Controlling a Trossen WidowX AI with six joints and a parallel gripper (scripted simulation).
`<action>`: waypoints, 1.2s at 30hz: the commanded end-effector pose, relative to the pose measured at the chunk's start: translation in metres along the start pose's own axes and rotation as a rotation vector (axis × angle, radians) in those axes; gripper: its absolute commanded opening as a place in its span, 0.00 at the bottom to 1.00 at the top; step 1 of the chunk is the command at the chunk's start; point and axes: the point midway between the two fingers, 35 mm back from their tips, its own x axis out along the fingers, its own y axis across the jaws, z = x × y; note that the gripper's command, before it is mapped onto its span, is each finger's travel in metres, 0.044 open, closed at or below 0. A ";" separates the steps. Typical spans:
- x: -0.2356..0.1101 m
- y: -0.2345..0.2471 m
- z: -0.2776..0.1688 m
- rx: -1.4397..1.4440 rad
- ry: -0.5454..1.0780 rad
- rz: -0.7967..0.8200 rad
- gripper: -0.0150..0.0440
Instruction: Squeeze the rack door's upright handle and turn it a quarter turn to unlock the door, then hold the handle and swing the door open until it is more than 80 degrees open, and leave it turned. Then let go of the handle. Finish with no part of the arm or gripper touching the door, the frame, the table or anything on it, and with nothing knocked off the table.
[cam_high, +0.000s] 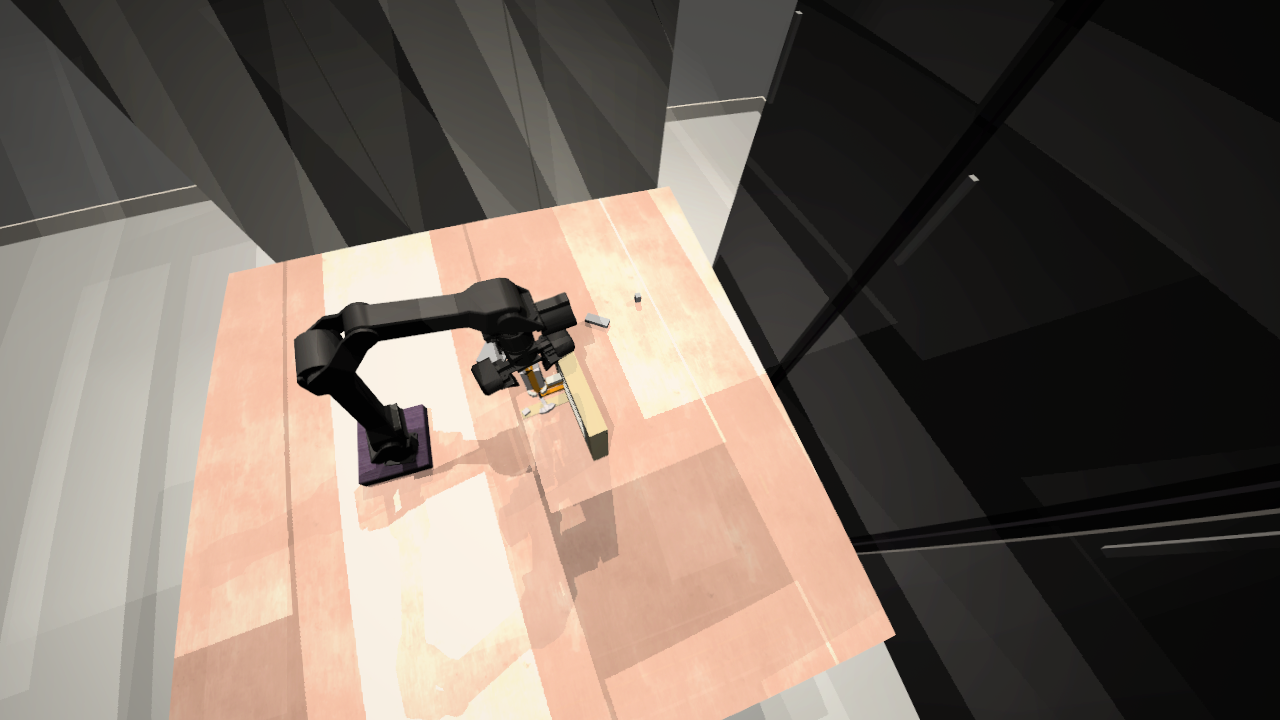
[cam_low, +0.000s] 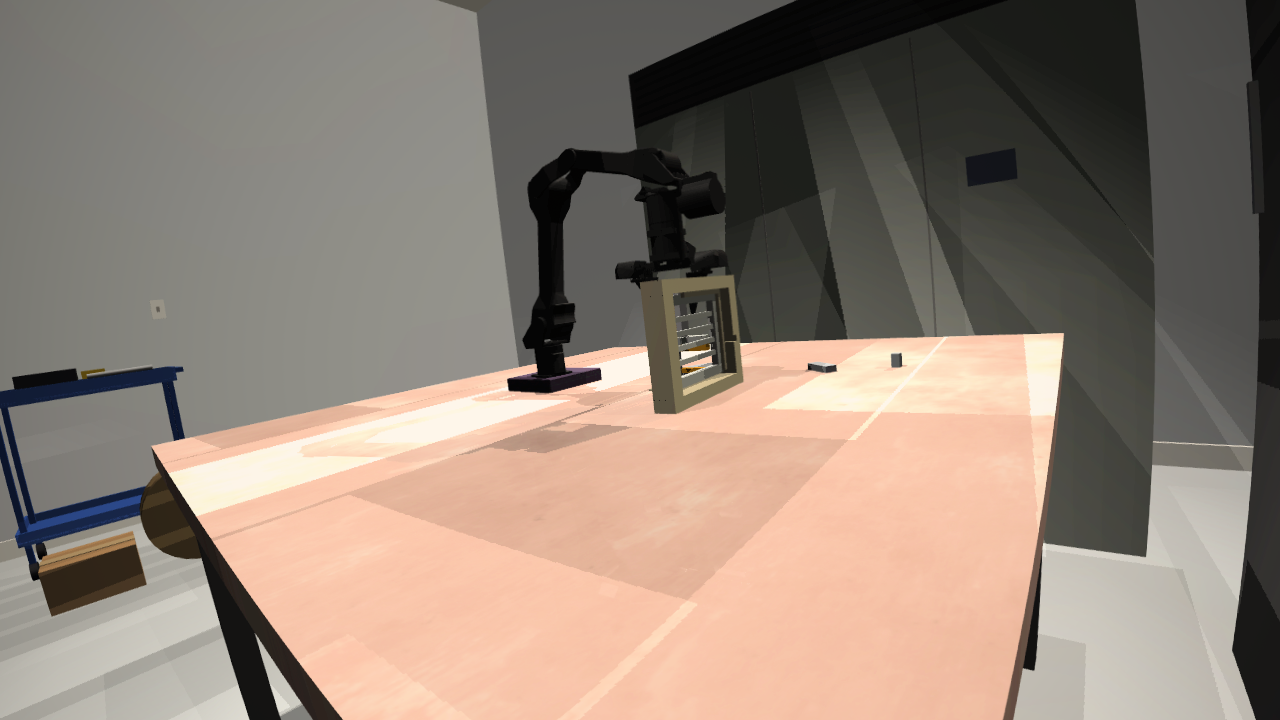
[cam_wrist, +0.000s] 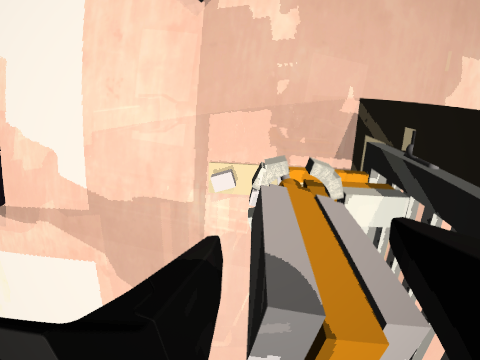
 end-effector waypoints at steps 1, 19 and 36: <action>0.001 0.000 -0.003 0.178 0.006 -0.003 0.76; 0.000 0.000 -0.003 1.070 0.004 -0.006 0.76; 0.000 0.000 -0.003 1.913 0.002 -0.008 0.76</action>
